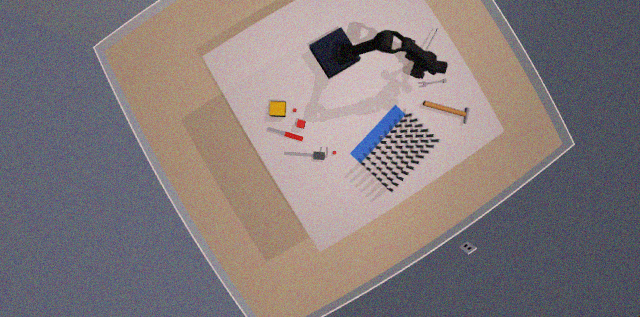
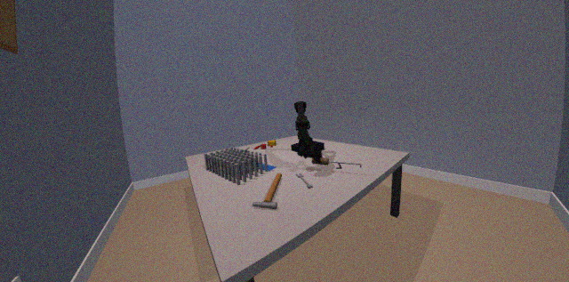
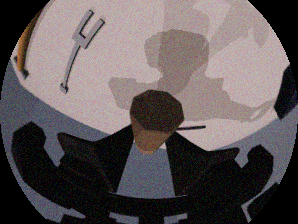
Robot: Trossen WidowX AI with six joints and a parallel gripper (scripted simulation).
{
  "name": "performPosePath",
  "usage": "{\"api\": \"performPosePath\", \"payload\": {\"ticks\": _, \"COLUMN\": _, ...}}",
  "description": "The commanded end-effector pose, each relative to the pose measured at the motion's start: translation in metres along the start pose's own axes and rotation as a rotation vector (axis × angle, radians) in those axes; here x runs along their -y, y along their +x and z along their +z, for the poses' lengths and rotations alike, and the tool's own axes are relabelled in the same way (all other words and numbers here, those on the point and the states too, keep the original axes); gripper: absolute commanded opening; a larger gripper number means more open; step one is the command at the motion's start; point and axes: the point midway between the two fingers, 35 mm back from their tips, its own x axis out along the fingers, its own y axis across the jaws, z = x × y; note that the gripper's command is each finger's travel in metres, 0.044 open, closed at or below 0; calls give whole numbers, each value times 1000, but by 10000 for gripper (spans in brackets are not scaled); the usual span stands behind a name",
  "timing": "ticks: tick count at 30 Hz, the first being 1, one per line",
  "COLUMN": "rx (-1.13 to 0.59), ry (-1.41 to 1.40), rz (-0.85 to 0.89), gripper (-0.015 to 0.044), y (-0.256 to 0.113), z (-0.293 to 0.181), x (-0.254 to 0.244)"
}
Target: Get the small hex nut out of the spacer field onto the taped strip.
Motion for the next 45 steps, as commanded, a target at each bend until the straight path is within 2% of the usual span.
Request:
{"api": "performPosePath", "payload": {"ticks": 1, "rx": -6, "ry": -4, "rz": -7, "gripper": 0, "y": 5, "z": 3, "x": 3}}
{"api": "performPosePath", "payload": {"ticks": 39, "rx": -6, "ry": -3, "rz": -7, "gripper": 0, "y": 33, "z": 25, "x": 10}}
{"api": "performPosePath", "payload": {"ticks": 45, "rx": 0, "ry": 0, "rz": -1, "gripper": 157, "y": 30, "z": 23, "x": 8}}
